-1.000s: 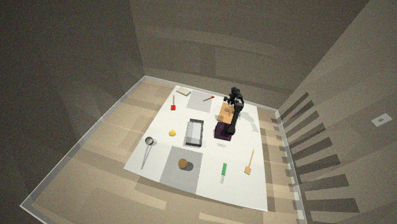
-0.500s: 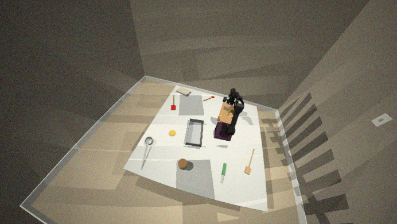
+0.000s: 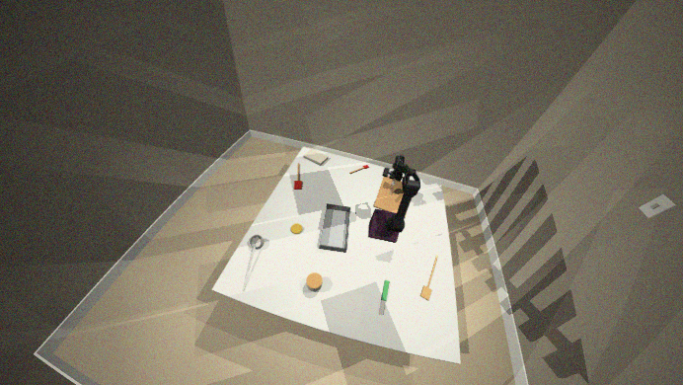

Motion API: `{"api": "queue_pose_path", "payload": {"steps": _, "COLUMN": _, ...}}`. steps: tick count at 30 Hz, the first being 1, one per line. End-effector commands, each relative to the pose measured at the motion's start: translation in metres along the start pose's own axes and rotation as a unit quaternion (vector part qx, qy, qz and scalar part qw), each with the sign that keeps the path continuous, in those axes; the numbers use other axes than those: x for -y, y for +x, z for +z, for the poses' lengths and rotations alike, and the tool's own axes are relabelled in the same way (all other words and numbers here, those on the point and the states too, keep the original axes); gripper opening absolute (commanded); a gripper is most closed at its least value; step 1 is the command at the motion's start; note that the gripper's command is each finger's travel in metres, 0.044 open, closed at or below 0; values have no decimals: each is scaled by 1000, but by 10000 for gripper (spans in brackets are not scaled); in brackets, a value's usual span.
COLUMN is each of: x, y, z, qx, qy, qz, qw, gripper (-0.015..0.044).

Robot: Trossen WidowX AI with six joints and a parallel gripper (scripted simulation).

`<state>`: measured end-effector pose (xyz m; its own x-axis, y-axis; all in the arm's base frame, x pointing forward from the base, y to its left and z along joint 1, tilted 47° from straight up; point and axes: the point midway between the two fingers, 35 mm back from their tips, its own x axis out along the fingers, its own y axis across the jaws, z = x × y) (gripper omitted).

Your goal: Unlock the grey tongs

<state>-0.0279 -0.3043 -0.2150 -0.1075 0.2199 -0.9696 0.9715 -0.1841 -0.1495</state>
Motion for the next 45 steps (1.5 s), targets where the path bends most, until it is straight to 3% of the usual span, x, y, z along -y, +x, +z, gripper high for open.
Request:
{"api": "queue_pose_path", "payload": {"steps": 1, "x": 0, "y": -7, "z": 5, "qx": 38, "qy": 2, "qz": -2, "qw": 999, "gripper": -150}}
{"api": "queue_pose_path", "payload": {"steps": 37, "x": 8, "y": -55, "z": -27, "qx": 295, "qy": 16, "qz": 2, "qw": 955, "gripper": -150}}
{"api": "queue_pose_path", "payload": {"steps": 45, "x": 9, "y": -58, "z": -29, "qx": 305, "qy": 18, "qz": 3, "qw": 952, "gripper": -150}}
